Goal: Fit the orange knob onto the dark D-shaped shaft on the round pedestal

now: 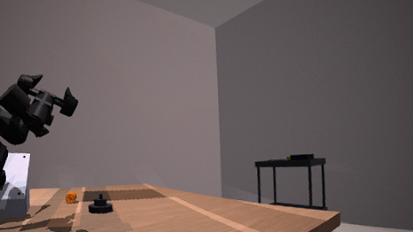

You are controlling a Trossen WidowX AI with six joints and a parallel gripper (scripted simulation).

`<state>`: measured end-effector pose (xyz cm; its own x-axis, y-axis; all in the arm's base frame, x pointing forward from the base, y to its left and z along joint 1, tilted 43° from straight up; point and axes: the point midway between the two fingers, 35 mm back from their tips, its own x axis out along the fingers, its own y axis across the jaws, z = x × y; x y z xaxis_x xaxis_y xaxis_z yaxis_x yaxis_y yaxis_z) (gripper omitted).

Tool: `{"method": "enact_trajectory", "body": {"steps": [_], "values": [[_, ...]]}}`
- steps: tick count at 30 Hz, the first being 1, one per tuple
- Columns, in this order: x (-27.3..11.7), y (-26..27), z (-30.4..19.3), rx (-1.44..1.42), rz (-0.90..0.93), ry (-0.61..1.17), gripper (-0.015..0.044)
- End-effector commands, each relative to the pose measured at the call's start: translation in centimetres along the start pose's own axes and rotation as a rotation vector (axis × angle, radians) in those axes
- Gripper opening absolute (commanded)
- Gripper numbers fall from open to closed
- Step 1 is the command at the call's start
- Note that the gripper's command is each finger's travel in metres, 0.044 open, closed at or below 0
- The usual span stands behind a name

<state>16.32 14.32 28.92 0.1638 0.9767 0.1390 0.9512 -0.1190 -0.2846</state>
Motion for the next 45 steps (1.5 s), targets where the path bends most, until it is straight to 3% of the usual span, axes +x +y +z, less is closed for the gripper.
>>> {"method": "enact_trajectory", "body": {"steps": [1,14,22,27,33,39,45], "values": [[2.2,-3.0,1.2,0.028,-0.174,-0.052,0.0440],[4.8,-15.7,5.5,0.120,-0.775,-0.235,0.0440],[5.2,-16.0,5.5,0.171,-0.786,-0.251,0.0440],[10.2,-11.6,5.0,0.610,-0.564,-0.300,0.0440],[17.0,-3.1,7.9,1.183,-0.128,-0.329,0.0440],[19.7,3.5,12.9,1.530,0.269,-0.308,0.0440],[19.9,9.3,19.5,1.787,0.733,-0.248,0.0440]]}}
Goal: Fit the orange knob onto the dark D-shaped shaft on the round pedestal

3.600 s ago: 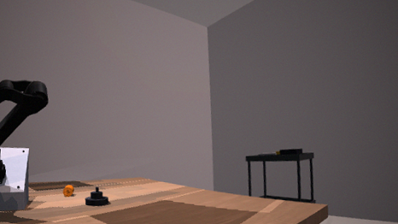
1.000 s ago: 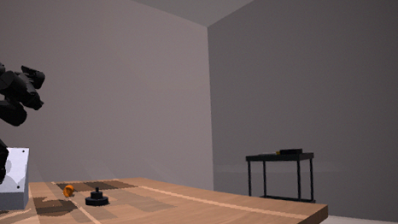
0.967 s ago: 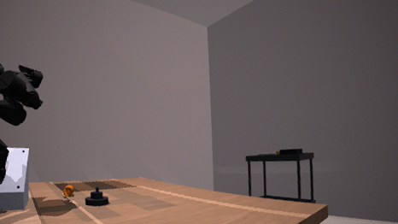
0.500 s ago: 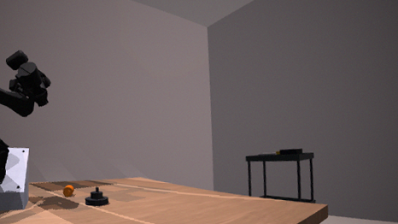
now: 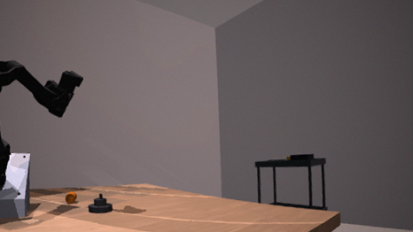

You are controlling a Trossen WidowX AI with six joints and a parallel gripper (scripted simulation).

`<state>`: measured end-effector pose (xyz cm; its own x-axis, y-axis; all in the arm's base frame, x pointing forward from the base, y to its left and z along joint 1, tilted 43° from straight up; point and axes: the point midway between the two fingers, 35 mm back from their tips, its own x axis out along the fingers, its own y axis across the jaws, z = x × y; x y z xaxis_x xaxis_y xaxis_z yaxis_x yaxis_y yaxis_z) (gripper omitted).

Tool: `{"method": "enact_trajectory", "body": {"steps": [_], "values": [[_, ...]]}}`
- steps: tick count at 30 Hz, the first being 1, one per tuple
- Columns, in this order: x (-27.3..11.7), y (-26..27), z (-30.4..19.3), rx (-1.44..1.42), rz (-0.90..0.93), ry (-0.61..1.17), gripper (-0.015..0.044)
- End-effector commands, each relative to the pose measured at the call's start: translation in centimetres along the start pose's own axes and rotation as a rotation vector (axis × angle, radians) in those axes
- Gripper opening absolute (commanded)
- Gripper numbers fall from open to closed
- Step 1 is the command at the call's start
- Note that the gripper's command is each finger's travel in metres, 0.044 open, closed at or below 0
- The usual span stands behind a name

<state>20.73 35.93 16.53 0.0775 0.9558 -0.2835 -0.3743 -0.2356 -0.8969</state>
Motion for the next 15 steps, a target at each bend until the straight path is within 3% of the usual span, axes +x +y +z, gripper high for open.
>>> {"method": "enact_trajectory", "body": {"steps": [1,8,15], "values": [[2.4,5.4,-5.3,0.314,0.213,0.241,0.0440],[2.3,13.7,-11.1,0.631,0.481,0.627,0.0440],[-1.3,21.6,-14.9,0.812,0.738,1.090,0.0440]]}}
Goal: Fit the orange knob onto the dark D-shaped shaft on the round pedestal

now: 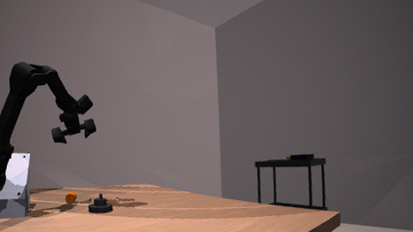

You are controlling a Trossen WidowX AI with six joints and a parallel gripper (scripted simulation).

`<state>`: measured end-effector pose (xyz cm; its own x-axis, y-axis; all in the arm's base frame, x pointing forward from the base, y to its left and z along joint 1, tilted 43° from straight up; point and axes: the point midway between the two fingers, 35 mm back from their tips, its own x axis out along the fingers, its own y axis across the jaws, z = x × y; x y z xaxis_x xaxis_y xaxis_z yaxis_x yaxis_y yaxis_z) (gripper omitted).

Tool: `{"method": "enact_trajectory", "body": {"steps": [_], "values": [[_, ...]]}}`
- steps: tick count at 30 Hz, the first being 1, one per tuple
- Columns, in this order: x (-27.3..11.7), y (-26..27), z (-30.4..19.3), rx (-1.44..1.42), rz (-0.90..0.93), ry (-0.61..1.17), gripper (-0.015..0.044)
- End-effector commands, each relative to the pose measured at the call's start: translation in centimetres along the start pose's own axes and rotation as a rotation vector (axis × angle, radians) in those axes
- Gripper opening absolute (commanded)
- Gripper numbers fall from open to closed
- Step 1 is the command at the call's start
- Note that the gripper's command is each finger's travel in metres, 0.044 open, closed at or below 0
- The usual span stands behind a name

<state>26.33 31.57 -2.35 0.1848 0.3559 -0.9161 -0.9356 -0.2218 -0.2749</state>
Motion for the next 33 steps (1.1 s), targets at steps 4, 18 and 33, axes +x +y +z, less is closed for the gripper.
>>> {"method": "enact_trajectory", "body": {"steps": [4,18,33], "values": [[4.0,4.5,-10.2,0.251,0.183,0.652,0.0440],[3.1,6.5,-15.7,0.265,0.213,1.074,0.0440],[4.1,7.3,-18.3,0.265,0.212,1.075,0.0440]]}}
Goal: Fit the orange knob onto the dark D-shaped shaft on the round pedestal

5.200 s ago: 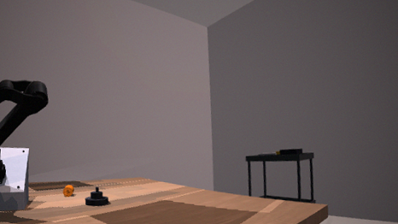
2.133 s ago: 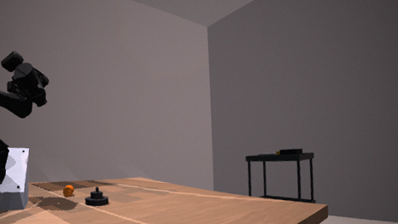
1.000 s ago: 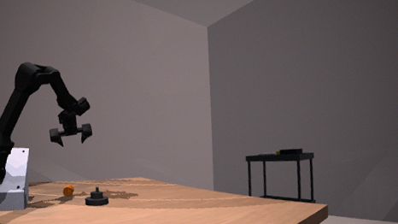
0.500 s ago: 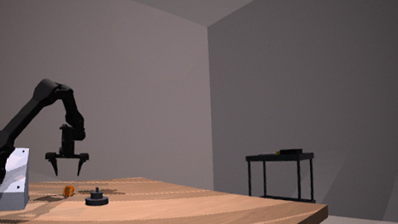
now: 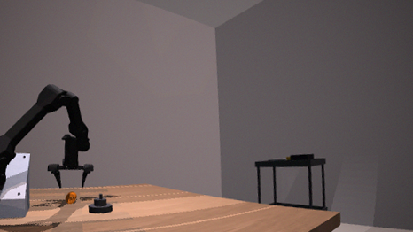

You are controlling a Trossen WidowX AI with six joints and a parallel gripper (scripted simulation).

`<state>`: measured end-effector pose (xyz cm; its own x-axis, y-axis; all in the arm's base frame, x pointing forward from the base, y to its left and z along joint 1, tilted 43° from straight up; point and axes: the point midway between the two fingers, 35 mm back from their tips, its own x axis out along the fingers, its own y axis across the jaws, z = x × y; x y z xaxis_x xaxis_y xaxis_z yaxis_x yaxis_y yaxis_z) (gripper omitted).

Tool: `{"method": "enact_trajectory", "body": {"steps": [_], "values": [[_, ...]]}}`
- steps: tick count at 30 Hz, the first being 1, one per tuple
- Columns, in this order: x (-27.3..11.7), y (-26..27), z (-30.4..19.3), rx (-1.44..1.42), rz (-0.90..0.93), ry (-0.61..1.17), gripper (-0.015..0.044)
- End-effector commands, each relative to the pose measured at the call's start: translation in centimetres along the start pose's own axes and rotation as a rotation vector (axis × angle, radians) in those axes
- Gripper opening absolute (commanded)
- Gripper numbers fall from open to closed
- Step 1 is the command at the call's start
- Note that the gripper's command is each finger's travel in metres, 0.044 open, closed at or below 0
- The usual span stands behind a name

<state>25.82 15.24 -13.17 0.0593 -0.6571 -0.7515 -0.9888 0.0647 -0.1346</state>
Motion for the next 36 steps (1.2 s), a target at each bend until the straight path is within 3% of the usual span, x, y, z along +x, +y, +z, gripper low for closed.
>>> {"method": "enact_trajectory", "body": {"steps": [1,27,34,36], "values": [[0.7,0.0,-0.2,-0.006,0.001,0.006,0.0440],[4.7,0.0,-0.4,-0.005,0.000,0.008,0.0440],[4.7,0.0,-0.4,-0.005,0.000,0.008,0.0256],[4.7,0.0,-0.4,-0.005,0.000,0.008,0.0240]]}}
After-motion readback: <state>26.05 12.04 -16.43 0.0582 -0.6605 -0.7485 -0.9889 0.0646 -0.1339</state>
